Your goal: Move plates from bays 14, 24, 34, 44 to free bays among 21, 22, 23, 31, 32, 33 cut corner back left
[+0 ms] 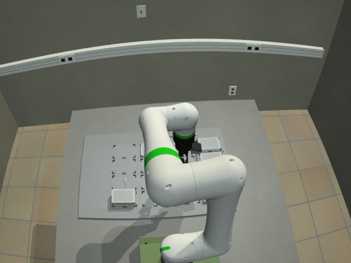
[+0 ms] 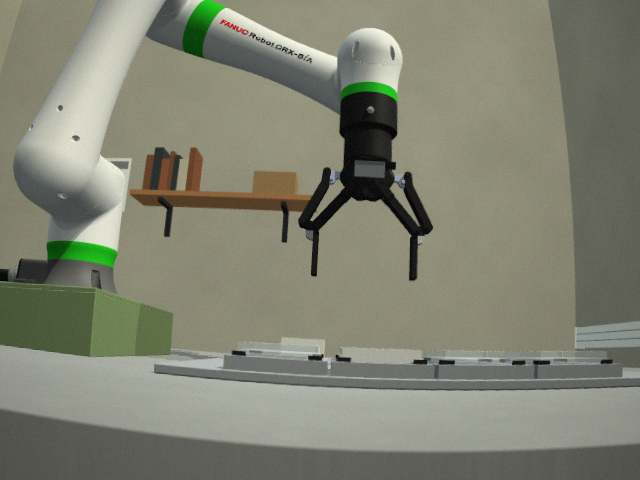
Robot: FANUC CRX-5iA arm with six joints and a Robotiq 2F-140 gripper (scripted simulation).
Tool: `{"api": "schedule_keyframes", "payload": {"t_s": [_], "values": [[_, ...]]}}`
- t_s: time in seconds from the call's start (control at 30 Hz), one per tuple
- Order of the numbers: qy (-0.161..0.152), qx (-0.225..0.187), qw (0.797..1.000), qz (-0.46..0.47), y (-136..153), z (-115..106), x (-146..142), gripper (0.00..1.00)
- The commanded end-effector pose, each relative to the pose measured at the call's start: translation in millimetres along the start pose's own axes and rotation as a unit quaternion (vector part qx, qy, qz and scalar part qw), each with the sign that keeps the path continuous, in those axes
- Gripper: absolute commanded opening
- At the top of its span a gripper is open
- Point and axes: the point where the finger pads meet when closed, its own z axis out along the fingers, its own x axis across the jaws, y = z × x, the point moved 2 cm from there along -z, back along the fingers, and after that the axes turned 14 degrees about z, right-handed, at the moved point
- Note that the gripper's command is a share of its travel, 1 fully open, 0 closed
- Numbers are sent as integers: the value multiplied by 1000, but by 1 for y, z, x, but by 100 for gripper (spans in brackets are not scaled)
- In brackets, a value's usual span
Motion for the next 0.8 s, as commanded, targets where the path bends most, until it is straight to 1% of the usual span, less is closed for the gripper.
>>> {"api": "schedule_keyframes", "payload": {"t_s": [0.0, 0.47, 0.53, 0.77], "values": [[-1, 0, 1000, 0, 10, -1, 2, 100], [-1, 0, 1000, 0, 65, -1, 15, 100], [-1, 0, 1000, 0, 65, -1, 15, 100], [-1, 0, 1000, 0, 92, -1, 22, 100]]}}
